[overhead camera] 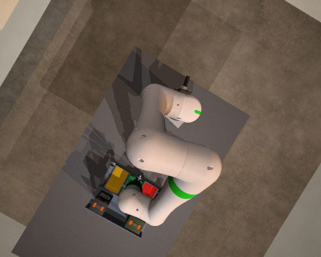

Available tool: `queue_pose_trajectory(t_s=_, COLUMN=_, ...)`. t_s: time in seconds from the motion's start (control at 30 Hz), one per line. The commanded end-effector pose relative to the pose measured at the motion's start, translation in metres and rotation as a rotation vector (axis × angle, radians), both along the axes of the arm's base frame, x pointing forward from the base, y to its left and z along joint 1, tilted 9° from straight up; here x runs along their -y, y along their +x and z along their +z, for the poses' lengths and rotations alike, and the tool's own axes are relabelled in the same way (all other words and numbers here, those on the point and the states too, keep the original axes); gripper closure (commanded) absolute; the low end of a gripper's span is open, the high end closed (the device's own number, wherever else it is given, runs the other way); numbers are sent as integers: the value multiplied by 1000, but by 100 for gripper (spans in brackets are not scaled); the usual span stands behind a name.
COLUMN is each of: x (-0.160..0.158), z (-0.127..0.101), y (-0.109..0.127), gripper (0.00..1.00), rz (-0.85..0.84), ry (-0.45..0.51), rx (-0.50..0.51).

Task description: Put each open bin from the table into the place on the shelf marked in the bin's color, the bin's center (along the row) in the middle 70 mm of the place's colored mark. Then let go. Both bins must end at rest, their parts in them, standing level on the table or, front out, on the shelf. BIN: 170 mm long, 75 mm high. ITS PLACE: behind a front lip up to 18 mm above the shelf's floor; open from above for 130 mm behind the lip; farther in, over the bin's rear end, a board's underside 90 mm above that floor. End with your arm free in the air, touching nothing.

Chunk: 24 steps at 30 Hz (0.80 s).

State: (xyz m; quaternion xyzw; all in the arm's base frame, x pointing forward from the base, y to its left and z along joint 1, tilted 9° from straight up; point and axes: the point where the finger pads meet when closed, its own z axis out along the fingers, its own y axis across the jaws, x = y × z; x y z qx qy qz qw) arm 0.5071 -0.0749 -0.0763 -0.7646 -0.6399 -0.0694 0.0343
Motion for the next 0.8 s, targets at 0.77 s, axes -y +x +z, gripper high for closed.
queue_pose_trajectory(t_s=0.77, x=2, z=0, y=8, gripper=100, rz=0, ry=0, rx=0)
